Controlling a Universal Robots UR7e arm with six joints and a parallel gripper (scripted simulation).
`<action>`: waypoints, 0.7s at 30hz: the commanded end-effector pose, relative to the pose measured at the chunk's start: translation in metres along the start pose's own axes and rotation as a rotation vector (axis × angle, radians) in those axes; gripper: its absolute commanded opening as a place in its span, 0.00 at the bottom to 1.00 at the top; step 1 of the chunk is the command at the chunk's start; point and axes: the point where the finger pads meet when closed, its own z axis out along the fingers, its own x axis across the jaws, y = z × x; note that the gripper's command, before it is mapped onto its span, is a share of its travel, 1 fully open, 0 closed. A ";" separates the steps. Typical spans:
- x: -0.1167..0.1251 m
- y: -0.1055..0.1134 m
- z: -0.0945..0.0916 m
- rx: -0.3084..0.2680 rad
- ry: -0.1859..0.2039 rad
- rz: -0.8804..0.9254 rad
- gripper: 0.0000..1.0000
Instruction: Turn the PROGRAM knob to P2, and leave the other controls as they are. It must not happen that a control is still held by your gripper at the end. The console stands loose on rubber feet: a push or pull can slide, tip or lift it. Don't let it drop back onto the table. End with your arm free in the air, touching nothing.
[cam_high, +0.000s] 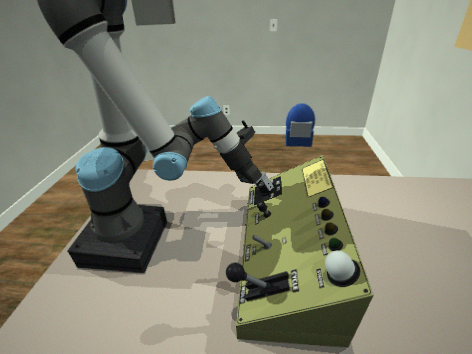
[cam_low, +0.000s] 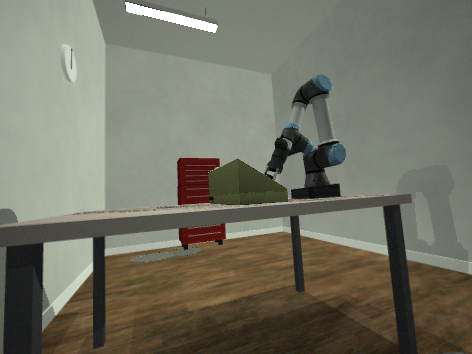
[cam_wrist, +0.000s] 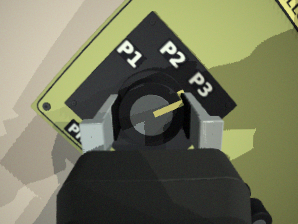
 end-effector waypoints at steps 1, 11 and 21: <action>0.000 -0.001 0.000 0.001 0.001 -0.141 0.00; 0.000 -0.001 0.000 0.001 0.001 -0.340 0.00; 0.000 0.000 0.000 0.001 0.001 -0.551 0.00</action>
